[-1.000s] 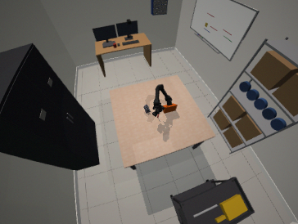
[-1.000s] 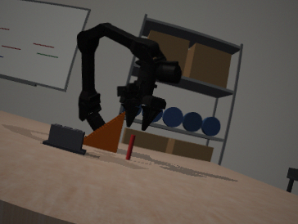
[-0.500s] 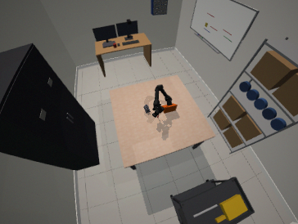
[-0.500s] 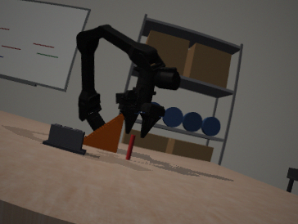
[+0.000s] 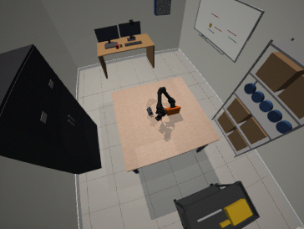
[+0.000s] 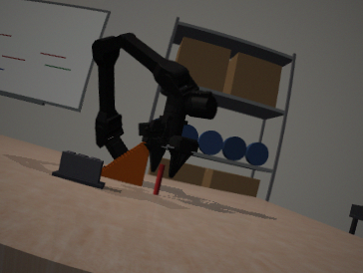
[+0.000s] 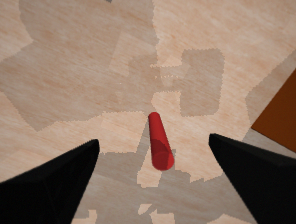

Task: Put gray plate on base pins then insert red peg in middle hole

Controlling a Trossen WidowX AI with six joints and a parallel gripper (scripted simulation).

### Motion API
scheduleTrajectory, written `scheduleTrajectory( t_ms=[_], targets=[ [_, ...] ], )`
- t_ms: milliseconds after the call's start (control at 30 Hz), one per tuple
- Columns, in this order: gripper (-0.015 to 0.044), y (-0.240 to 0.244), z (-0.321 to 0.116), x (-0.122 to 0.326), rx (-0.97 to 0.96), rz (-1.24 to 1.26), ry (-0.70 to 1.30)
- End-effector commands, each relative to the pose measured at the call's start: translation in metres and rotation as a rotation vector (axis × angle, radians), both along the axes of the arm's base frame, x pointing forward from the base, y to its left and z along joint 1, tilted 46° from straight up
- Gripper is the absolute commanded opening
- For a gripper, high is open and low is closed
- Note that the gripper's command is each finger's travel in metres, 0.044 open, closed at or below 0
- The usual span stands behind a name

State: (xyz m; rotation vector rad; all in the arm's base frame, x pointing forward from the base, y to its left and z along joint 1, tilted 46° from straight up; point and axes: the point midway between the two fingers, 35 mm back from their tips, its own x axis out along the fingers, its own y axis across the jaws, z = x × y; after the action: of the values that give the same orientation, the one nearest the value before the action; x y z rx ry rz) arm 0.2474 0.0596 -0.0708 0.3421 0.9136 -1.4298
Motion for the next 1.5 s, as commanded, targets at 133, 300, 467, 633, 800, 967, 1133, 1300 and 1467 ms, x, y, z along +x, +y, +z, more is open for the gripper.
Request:
scheduleTrajectory(
  t_ms=[133,300,467,633,800,967,1133,1300,1467],
  targets=[
    [0.0440,-0.010,-0.008,-0.004,-0.010,0.004,0.013],
    [0.0309,-0.010,-0.008,-0.004,-0.010,0.004,0.013],
    [0.0177,-0.010,-0.008,-0.004,-0.010,0.004,0.013],
    [0.0046,-0.010,-0.008,-0.004,-0.010,0.004,0.013],
    [0.0013,-0.010,-0.008,-0.004,-0.010,0.004,0.013],
    [0.0000,-0.010,-0.008,-0.004,-0.010,0.004,0.013],
    [0.0000,-0.002,-0.002,-0.001,-0.008,0.004,0.013],
    [0.0000,0.009,0.008,0.002,-0.007,0.004,0.013],
    [0.0000,0.020,0.018,0.006,-0.005,0.005,0.013]
  ],
)
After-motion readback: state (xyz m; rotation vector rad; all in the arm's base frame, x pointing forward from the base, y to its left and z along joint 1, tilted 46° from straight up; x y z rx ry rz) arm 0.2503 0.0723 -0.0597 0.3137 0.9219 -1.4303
